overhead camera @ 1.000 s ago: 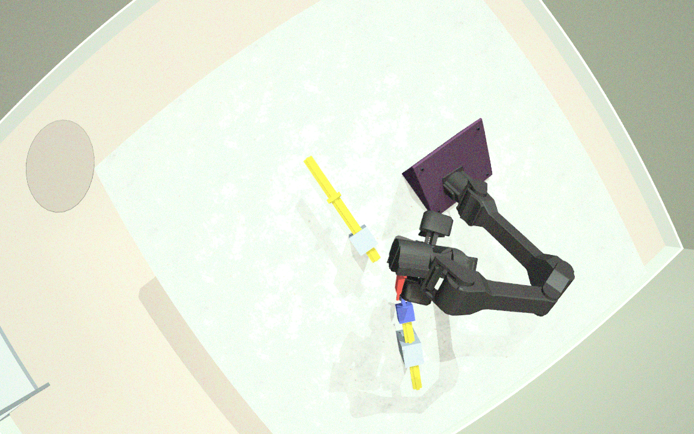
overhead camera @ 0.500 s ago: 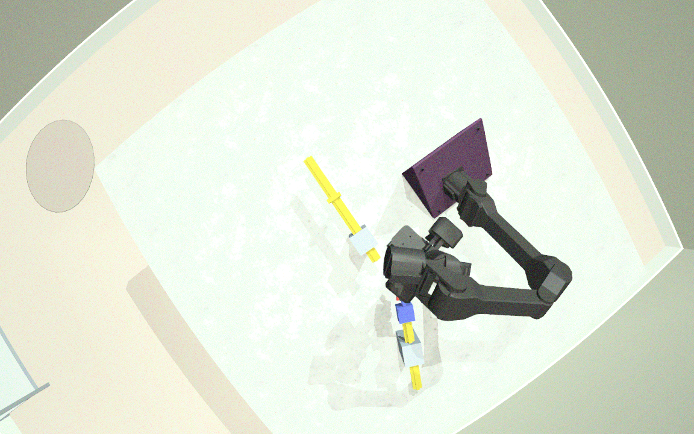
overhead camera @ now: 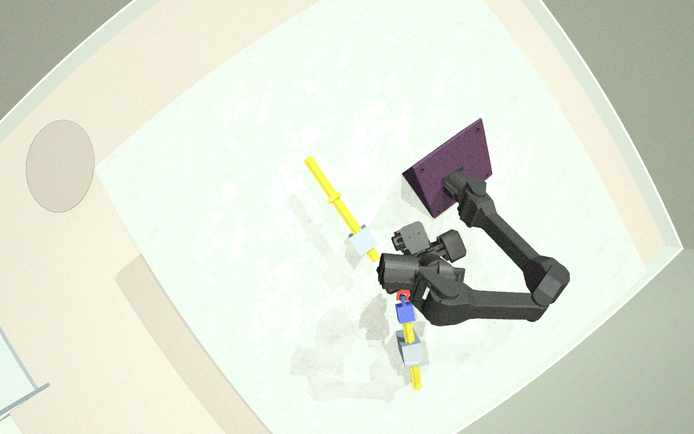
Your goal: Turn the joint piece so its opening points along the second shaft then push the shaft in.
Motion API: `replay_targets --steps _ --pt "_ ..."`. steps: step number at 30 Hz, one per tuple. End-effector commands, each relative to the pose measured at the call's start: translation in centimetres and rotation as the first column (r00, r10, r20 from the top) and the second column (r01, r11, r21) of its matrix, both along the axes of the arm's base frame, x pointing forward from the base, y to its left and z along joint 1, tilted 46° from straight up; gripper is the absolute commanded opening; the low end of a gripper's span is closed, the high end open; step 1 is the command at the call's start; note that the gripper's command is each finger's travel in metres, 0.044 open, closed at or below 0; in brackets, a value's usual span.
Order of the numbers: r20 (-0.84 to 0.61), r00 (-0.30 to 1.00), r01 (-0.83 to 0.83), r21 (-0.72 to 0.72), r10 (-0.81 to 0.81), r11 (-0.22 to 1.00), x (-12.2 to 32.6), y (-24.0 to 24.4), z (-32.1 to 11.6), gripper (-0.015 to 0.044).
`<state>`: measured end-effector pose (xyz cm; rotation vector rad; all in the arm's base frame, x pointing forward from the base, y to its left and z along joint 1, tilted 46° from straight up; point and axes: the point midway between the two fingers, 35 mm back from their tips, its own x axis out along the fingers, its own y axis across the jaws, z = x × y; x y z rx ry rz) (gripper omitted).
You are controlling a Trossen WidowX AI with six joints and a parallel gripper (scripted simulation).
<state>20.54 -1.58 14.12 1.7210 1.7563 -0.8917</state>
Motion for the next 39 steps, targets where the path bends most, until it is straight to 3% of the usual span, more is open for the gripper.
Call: replay_targets --steps 1,17,39 --pt "-0.071 0.996 0.056 -0.019 -0.057 0.998 0.1 0.1 0.0 0.0440" --pt "-0.359 0.866 0.311 -0.156 -0.347 0.938 0.3 0.7 -0.5 0.0440" --pt "-0.378 0.855 0.316 -0.161 -0.354 0.935 0.0 5.0 -4.6 0.0440"
